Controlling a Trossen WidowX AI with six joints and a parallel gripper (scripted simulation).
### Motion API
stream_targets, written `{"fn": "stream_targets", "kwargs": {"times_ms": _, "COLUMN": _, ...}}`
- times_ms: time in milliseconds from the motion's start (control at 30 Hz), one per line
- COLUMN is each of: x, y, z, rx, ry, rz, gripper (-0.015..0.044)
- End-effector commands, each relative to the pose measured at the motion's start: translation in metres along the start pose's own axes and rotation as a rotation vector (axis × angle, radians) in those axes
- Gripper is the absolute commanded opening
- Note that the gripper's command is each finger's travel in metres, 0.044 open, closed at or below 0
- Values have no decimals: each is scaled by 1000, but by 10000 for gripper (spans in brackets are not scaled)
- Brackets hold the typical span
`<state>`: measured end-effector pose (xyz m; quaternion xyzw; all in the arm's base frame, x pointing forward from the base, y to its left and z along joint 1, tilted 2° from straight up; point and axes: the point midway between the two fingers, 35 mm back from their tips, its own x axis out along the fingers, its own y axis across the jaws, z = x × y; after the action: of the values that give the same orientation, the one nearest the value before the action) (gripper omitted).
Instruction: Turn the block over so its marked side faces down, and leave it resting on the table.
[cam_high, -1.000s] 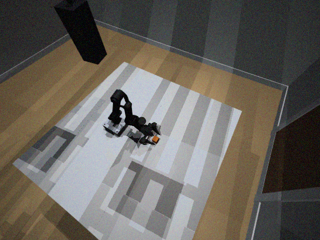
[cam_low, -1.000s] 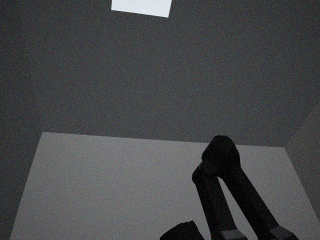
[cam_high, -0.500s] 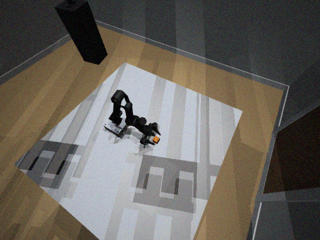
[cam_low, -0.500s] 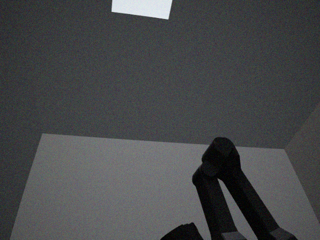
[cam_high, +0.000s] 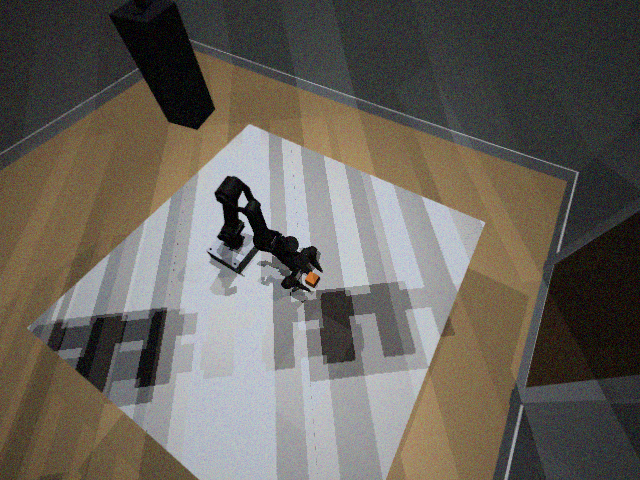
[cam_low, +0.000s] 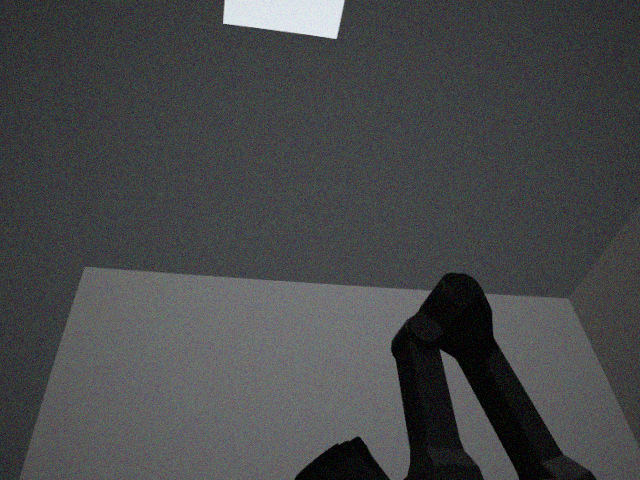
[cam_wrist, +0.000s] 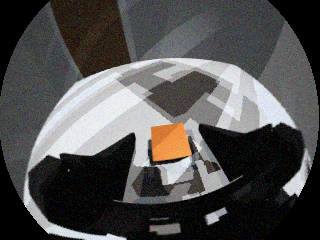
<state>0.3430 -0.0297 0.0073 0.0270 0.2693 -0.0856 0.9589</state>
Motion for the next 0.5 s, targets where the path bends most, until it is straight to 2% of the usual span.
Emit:
{"fn": "stream_targets", "kwargs": {"times_ms": 0, "x": 1, "y": 2, "z": 15, "rx": 0, "ry": 116, "rz": 6, "gripper": 440}}
{"fn": "stream_targets", "kwargs": {"times_ms": 133, "x": -14, "y": 2, "z": 29, "rx": 0, "ry": 252, "rz": 6, "gripper": 440}}
{"fn": "stream_targets", "kwargs": {"times_ms": 267, "x": -47, "y": 0, "z": 43, "rx": 3, "ry": 390, "rz": 6, "gripper": 440}}
{"fn": "stream_targets", "kwargs": {"times_ms": 467, "x": -63, "y": -1, "z": 48, "rx": 5, "ry": 440, "rz": 5, "gripper": 440}}
